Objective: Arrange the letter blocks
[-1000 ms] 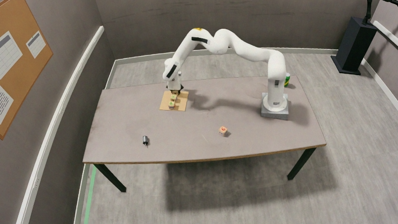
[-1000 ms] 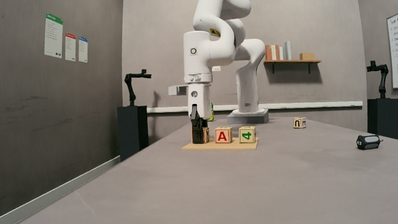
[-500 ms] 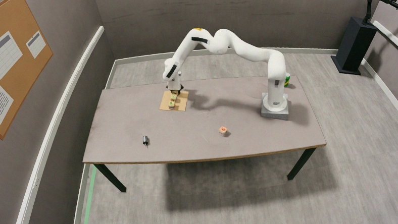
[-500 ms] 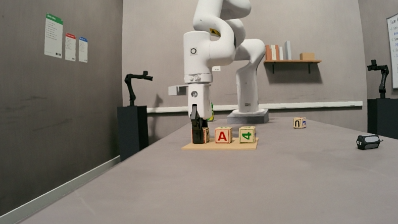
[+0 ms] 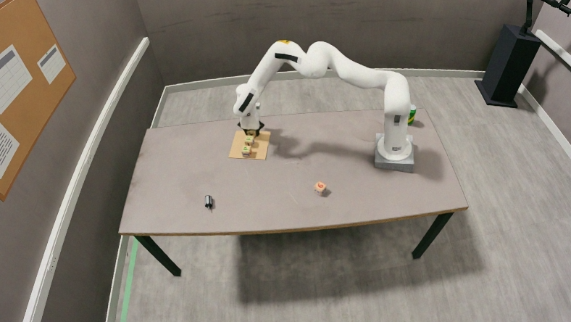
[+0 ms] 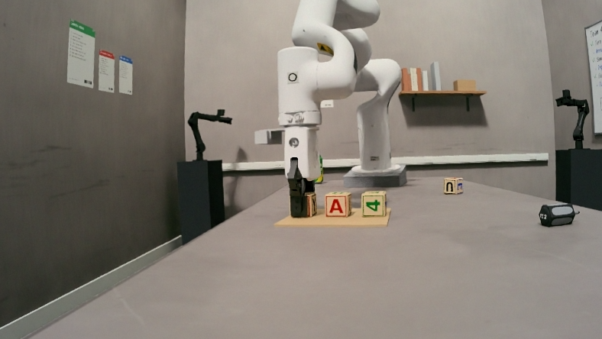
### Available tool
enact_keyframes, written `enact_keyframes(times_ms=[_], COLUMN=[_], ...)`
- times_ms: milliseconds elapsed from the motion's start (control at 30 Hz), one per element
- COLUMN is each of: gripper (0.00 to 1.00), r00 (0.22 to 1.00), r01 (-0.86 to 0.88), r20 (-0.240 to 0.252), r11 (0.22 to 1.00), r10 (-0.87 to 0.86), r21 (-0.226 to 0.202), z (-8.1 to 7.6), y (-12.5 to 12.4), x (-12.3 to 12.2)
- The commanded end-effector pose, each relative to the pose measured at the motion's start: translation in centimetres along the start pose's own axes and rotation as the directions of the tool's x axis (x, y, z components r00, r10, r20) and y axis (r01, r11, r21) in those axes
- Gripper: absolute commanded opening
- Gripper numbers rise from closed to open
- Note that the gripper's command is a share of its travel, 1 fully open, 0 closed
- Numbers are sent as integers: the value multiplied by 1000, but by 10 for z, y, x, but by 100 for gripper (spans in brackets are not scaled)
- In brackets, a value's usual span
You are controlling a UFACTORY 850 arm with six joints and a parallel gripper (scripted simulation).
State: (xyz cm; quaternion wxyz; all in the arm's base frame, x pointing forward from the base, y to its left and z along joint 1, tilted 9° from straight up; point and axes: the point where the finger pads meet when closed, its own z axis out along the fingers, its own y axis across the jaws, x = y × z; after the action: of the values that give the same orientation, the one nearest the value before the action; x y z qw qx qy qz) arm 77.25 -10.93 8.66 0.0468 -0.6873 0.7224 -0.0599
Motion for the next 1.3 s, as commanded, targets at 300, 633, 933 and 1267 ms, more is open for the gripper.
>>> enact_keyframes(times_ms=[300,633,933,1267], gripper=[65,65,65,65], r00=[1000,1000,1000,1000], r01=[0,0,0,0], r20=[0,0,0,0], r11=[1000,1000,1000,1000], r10=[0,0,0,0], r21=[2,2,3,3], z=[-4,-44,-80,-91], y=[-1,-1,-1,-1], x=[0,0,0,0])
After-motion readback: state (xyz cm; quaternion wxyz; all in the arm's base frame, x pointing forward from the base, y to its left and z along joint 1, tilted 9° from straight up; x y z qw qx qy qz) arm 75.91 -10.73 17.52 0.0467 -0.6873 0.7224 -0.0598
